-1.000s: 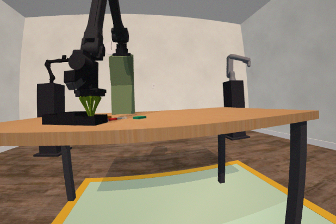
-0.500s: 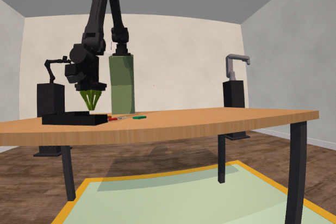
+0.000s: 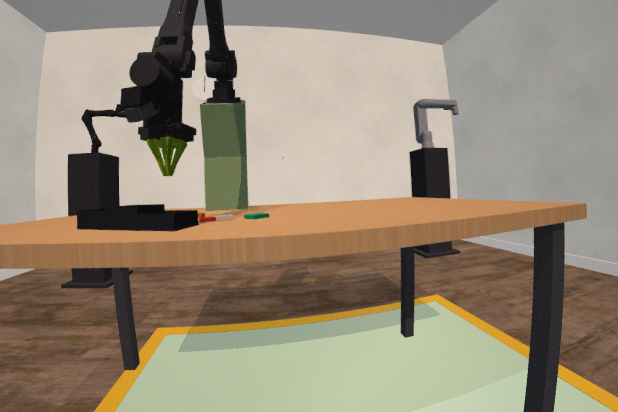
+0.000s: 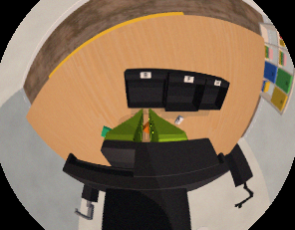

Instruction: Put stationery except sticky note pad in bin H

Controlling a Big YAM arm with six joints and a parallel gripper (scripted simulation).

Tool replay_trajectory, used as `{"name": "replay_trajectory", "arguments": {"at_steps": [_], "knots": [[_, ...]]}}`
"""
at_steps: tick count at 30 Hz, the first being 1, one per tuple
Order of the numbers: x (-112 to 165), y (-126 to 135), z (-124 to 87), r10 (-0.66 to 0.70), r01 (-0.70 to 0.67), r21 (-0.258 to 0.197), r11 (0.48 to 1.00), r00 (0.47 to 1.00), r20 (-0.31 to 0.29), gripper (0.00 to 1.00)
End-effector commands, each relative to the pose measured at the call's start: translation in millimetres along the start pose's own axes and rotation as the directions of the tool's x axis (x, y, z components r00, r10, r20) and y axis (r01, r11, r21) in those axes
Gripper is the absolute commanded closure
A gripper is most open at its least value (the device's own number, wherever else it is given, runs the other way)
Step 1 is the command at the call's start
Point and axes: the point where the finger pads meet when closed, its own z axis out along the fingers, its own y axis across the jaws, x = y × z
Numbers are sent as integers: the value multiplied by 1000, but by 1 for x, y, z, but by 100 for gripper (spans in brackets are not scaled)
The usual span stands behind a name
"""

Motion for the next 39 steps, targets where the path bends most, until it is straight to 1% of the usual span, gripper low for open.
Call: {"name": "replay_trajectory", "arguments": {"at_steps": [1, 3, 4, 8, 12, 15, 16, 23, 24, 25, 26, 27, 29, 35, 37, 38, 39], "knots": [[-14, -3, -42, -5, 6, -4, 1000, 999, 33, 92], [-14, -3, -42, -5, 6, -4, 1000, 999, 33, 92], [-12, 4, -50, -17, 18, -9, 1000, 999, 31, 92], [-12, -3, -84, -5, 6, -4, 1000, 999, 33, 92], [-11, -3, -117, -6, 6, -4, 1000, 999, 34, 92], [-10, 3, -120, -17, 17, -9, 1000, 999, 32, 92], [2, 1, -104, -16, 16, -3, 1000, 1000, -7, 92], [-3, 1, -104, -17, 17, -5, 1000, 1000, 11, 92], [-5, 2, -106, -18, 18, -6, 1000, 1000, 18, 92], [-15, 3, -113, -6, 6, -7, 1000, 999, 40, 92], [-15, 3, -113, -6, 6, -7, 1000, 999, 40, 92], [0, -10, -98, 67, -67, -3, 998, 998, 18, 72], [10, -18, -86, 167, -167, -4, 986, 986, 17, 72], [37, -43, -52, 316, -316, -15, 949, 948, 29, 72], [37, -43, -52, 316, -316, -15, 949, 948, 29, 72], [30, -46, -47, 388, -388, -15, 922, 921, 28, 72], [42, -51, -41, 414, -414, -10, 910, 910, 18, 72]]}}
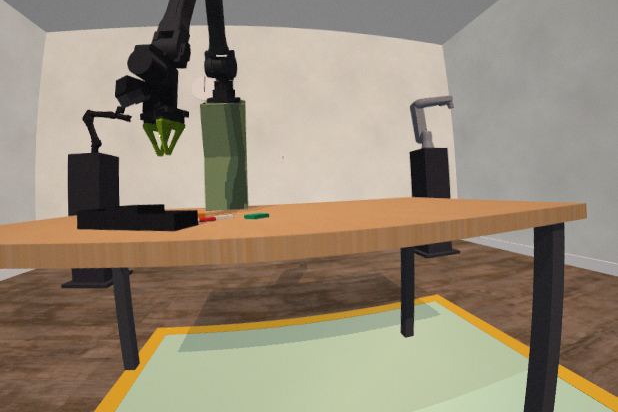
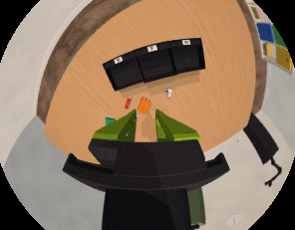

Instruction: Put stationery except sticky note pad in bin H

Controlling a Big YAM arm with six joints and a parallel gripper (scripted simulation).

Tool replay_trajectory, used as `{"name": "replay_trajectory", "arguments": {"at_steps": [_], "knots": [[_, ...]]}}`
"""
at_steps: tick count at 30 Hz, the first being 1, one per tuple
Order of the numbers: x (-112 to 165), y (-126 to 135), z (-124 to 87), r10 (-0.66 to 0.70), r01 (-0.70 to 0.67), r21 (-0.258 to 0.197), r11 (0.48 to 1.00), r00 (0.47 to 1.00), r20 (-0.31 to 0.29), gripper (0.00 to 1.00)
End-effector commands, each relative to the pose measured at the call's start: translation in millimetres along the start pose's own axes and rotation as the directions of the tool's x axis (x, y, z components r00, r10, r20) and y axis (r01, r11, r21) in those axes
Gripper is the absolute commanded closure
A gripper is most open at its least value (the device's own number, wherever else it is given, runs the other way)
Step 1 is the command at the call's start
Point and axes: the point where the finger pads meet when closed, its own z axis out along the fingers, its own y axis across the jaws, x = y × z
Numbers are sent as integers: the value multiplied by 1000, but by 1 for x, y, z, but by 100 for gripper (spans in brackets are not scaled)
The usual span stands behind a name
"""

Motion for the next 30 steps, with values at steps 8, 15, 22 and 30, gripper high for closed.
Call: {"name": "replay_trajectory", "arguments": {"at_steps": [8, 15, 22, 30], "knots": [[25, -50, 56, 149, -149, -6, 989, 989, 14, 72], [32, -73, 85, 135, -135, -11, 991, 990, 27, 72], [17, -57, 77, 116, -115, -21, 993, 993, 34, 72], [44, -71, 86, 124, -124, -7, 992, 992, 5, 72]]}}
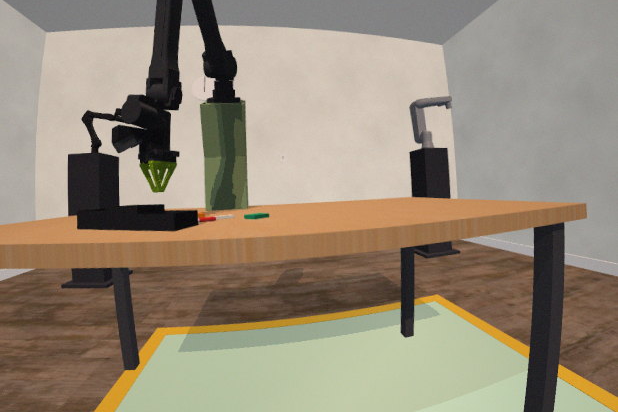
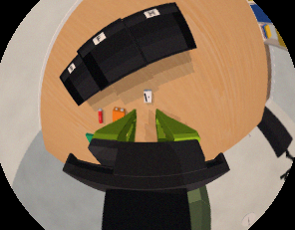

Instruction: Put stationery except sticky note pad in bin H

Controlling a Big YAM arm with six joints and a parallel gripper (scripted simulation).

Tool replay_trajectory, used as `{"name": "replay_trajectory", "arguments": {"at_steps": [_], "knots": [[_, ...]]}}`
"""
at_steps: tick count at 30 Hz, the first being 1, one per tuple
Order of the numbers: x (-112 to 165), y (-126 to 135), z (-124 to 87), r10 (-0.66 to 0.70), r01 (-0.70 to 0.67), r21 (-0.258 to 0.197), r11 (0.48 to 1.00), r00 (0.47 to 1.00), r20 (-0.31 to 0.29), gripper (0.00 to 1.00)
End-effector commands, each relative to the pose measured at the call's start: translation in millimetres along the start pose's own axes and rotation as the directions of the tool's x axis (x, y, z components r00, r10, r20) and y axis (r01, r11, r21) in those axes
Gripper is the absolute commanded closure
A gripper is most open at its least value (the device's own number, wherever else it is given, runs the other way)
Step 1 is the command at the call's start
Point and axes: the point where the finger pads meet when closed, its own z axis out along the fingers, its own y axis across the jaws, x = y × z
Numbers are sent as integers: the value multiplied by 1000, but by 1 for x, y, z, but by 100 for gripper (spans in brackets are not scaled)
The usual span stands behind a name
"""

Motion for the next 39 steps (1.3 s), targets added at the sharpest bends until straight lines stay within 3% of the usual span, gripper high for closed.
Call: {"name": "replay_trajectory", "arguments": {"at_steps": [1, 20, 39], "knots": [[15, -6, 2, -14, 14, 5, 1000, 1000, -19, 72], [20, -11, 2, -10, 10, 11, 1000, 1000, -27, 72], [5, -6, 2, -9, 9, 5, 1000, 1000, -12, 72]]}}
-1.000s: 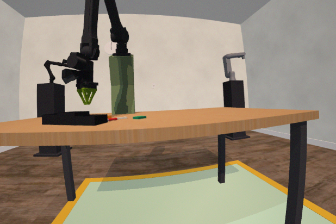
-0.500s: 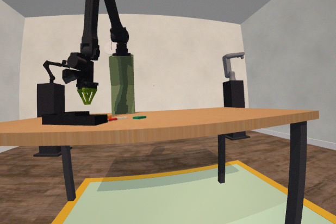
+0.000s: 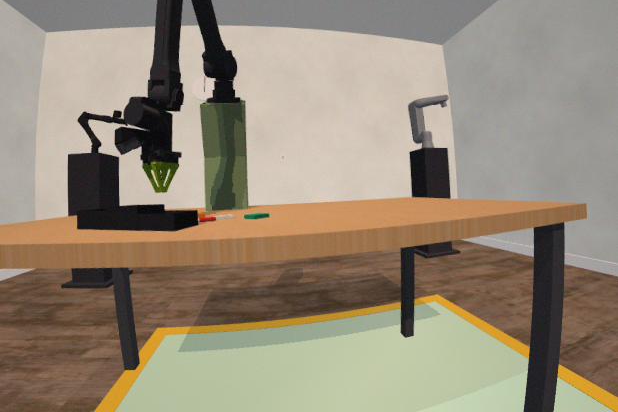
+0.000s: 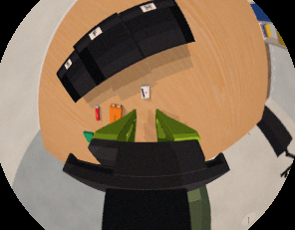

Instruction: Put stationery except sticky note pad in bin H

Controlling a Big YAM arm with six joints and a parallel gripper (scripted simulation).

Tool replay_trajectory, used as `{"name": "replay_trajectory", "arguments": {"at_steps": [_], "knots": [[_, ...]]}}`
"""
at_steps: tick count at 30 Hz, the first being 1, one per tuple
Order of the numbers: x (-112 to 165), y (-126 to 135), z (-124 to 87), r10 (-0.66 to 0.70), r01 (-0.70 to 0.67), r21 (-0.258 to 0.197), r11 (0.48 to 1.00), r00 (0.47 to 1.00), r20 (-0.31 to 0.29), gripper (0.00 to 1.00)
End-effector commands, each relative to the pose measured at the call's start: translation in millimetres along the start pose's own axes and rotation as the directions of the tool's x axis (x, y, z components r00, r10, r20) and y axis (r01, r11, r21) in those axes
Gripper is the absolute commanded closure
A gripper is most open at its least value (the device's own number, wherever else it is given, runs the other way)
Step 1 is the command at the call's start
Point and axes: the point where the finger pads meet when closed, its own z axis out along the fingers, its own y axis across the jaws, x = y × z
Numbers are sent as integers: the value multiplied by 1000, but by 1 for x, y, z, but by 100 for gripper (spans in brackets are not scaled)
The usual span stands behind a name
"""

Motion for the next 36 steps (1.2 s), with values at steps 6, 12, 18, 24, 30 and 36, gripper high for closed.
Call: {"name": "replay_trajectory", "arguments": {"at_steps": [6, 12, 18, 24, 30, 36], "knots": [[-7, 2, 7, -12, 12, -8, 1000, 1000, 13, 72], [-2, 5, 32, -3, 4, -8, 1000, 1000, 10, 72], [-3, 4, 48, -1, 1, -7, 1000, 1000, 11, 72], [-3, 0, 63, 8, -8, 2, 1000, 1000, -1, 72], [-5, 3, 70, 3, -3, -4, 1000, 1000, 9, 72], [-2, 4, 76, 0, 0, -4, 1000, 1000, 5, 72]]}}
